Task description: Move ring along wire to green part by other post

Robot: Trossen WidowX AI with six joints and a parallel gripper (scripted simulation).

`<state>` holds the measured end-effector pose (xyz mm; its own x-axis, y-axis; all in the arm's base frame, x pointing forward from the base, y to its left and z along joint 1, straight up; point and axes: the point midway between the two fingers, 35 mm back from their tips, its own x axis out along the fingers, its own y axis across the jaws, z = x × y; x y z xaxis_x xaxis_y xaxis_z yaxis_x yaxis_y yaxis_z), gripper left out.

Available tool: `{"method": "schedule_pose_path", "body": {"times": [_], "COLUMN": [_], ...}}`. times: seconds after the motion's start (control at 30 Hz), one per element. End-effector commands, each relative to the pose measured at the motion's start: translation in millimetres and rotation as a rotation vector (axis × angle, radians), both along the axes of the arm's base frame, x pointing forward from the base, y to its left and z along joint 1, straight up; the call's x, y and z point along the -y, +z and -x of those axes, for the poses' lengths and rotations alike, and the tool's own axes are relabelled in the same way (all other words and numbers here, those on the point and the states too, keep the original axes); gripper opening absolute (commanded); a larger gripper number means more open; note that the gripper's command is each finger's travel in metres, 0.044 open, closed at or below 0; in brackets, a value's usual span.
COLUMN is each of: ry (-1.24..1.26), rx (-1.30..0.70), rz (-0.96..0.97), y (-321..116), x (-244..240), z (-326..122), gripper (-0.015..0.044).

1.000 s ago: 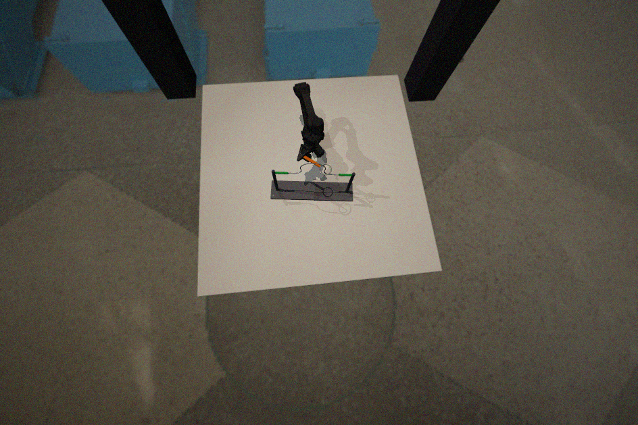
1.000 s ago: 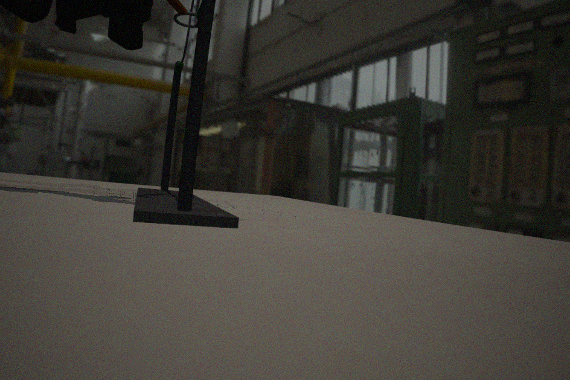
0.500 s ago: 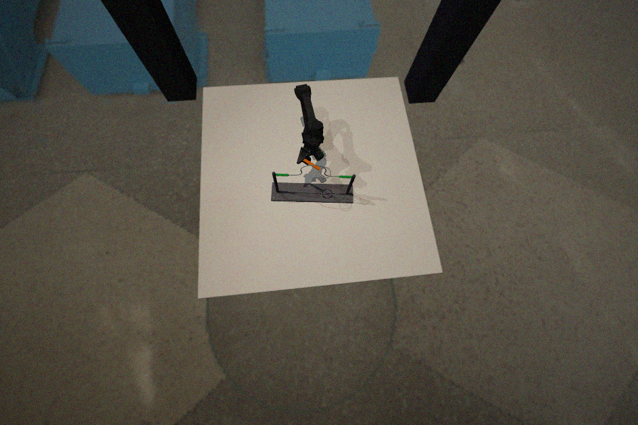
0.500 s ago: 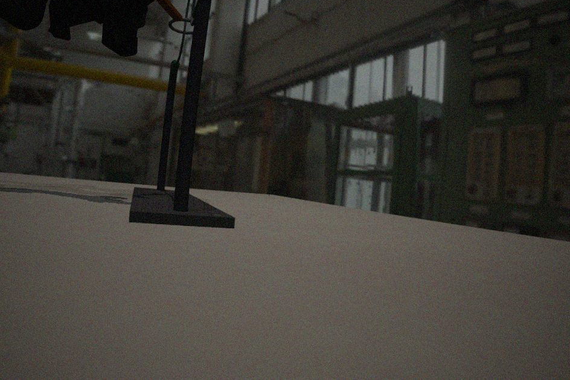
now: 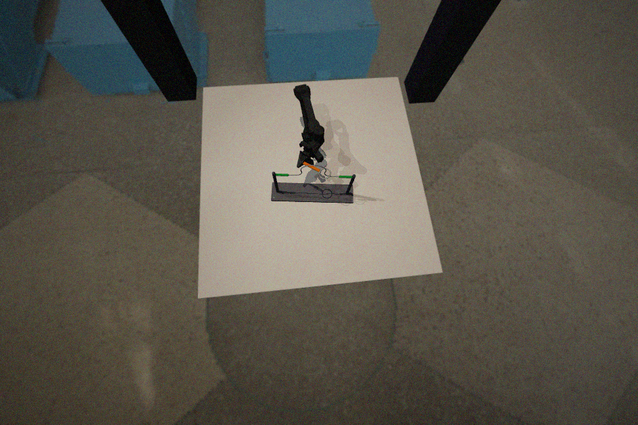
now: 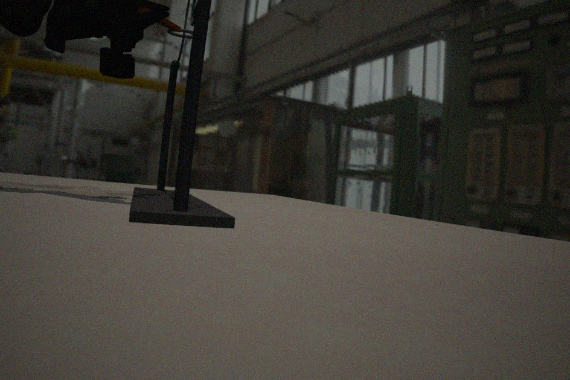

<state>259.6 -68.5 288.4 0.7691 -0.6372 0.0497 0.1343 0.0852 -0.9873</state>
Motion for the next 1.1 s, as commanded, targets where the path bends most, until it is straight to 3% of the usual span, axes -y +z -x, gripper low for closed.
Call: {"method": "schedule_pose_path", "body": {"times": [0.0,1.07], "ry": [-0.001,0.087], "rx": [0.008,0.143], "rz": [-0.083,-0.819], "y": [-14.6,-112.6], "x": [-2.5,-64.3], "z": [-0.2,-19.7], "gripper": [-0.0150,-0.0150]}}
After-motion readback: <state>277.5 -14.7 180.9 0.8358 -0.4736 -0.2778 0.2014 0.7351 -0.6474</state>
